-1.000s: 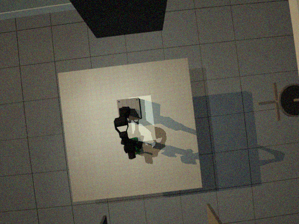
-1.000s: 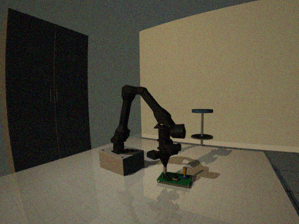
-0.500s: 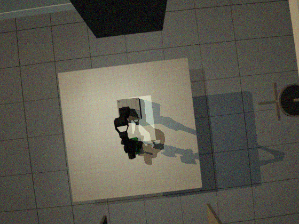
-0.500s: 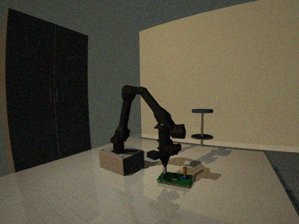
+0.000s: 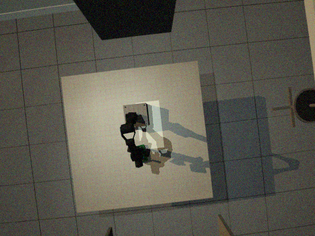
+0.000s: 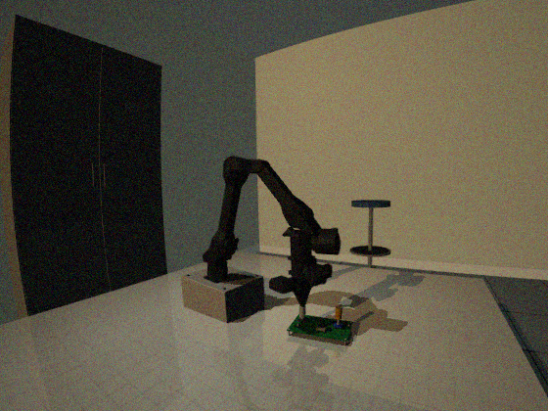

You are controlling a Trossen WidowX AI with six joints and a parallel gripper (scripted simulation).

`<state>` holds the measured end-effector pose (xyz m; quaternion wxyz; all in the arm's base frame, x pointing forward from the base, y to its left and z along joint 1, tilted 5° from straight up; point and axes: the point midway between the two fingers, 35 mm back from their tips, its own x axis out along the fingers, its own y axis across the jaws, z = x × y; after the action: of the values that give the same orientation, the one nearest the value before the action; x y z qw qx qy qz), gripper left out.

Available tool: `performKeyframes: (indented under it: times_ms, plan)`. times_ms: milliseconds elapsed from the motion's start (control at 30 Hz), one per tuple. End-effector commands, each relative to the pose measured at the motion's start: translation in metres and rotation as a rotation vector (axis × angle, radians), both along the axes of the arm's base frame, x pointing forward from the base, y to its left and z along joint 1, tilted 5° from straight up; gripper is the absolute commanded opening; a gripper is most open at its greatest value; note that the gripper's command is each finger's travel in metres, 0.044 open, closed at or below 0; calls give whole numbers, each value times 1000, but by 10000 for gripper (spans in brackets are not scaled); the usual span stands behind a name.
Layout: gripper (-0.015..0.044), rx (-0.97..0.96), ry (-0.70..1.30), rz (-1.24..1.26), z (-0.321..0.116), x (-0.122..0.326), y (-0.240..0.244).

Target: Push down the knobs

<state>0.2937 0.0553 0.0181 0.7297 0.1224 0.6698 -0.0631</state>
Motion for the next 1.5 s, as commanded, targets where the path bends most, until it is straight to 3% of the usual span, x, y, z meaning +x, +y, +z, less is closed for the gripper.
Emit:
performKeyframes:
  times_ms: [0,1467]
  plan:
    - [0,-6,14,-2,-15,3,1]
    - [0,-6,13,-2,-2,2,0]
